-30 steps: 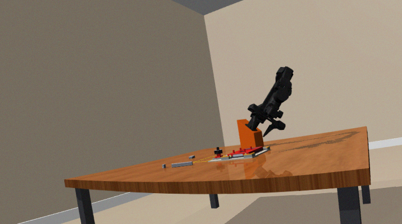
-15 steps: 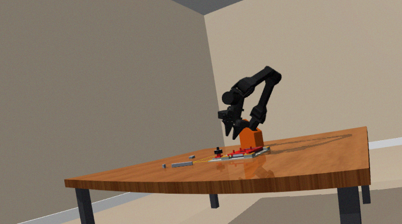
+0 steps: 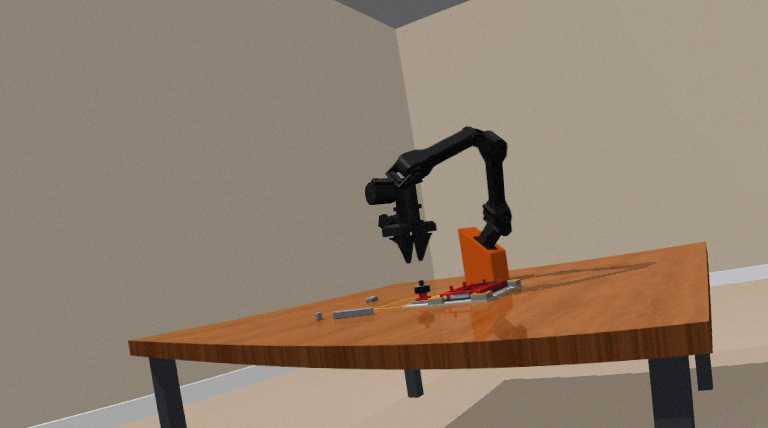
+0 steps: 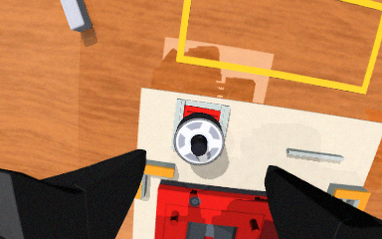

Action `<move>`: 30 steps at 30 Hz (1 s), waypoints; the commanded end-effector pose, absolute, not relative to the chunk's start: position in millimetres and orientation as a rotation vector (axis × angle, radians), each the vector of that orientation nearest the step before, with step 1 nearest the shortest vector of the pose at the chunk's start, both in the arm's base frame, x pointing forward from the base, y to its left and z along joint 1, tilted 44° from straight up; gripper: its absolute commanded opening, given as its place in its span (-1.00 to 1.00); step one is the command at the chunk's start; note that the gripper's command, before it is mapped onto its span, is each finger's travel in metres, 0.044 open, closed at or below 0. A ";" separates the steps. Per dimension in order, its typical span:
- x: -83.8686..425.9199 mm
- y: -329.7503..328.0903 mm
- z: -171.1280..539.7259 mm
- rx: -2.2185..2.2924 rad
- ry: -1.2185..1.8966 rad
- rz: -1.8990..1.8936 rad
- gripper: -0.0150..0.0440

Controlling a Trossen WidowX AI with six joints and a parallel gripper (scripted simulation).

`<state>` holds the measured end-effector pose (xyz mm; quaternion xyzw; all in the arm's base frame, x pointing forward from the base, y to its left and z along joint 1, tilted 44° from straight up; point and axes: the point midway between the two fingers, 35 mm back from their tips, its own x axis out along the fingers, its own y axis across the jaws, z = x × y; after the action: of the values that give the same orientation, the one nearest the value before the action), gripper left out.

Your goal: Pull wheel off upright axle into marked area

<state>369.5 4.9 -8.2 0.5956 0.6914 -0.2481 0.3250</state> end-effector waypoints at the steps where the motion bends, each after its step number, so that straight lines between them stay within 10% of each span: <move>1: 372.0 6.4 -8.5 1.602 1.822 -0.668 0.53; 30: 363.9 65.2 -56.0 1.605 1.825 -0.665 0.53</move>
<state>366.9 60.5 -48.5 0.6043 0.6895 -0.2498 0.3116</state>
